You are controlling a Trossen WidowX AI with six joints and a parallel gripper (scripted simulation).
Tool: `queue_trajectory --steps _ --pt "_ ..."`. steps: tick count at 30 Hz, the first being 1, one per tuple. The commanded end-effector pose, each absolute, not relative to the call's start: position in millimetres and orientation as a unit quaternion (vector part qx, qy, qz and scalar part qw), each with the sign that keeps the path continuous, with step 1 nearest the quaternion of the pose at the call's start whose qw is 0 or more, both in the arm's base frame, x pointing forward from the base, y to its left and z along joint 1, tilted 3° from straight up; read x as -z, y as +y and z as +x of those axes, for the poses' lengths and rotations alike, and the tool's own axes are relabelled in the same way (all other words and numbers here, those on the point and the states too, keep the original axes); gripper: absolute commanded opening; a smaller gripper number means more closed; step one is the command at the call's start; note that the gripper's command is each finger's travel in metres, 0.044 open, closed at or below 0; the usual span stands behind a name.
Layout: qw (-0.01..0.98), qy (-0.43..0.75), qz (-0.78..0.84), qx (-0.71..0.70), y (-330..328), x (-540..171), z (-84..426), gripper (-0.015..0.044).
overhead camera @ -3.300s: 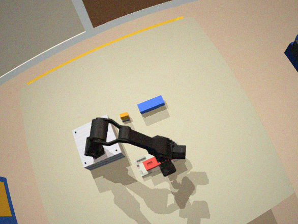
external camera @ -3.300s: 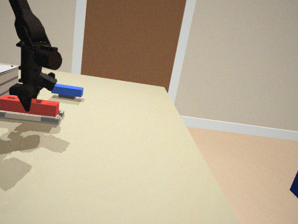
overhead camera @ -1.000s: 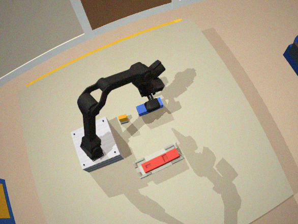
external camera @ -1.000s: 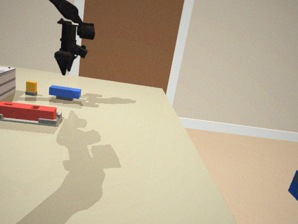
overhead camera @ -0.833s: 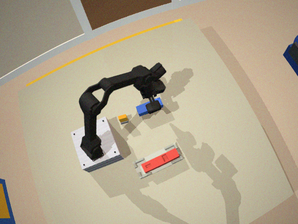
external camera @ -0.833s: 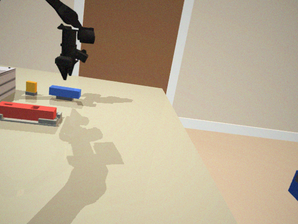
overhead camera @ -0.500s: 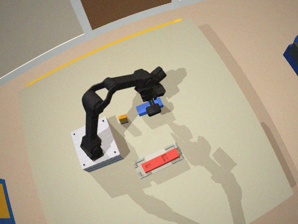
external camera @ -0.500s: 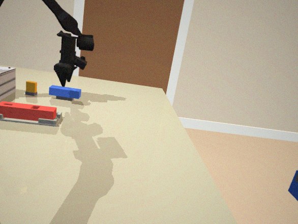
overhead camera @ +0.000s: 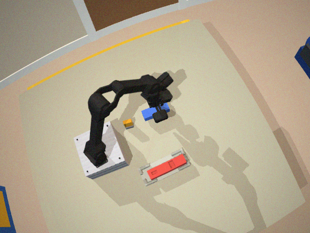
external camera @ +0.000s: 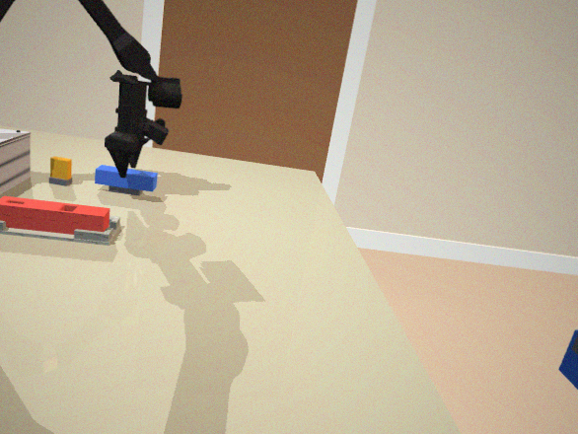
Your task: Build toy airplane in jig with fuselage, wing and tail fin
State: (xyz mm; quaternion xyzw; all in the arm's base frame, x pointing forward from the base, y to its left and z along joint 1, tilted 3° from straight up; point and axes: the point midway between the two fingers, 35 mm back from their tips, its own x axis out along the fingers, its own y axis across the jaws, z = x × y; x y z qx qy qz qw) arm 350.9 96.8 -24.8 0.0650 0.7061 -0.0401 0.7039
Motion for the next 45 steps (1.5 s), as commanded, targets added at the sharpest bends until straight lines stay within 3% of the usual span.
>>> queue_trajectory --steps 1,12,21,28,34,45 --pt "0.701 0.709 0.065 0.043 96.8 33.6 349.0 0.044" --pt "0.701 0.709 0.065 0.043 97.1 48.6 348.2 0.044" --pt "0.701 0.709 0.065 0.043 97.1 48.6 348.2 0.0204" --pt "0.701 0.709 0.065 0.043 97.1 48.6 348.2 0.0157" --pt "0.71 0.7 0.066 0.044 97.3 39.0 353.2 0.0" --pt "0.714 0.696 0.066 0.044 97.3 10.6 358.7 0.0"
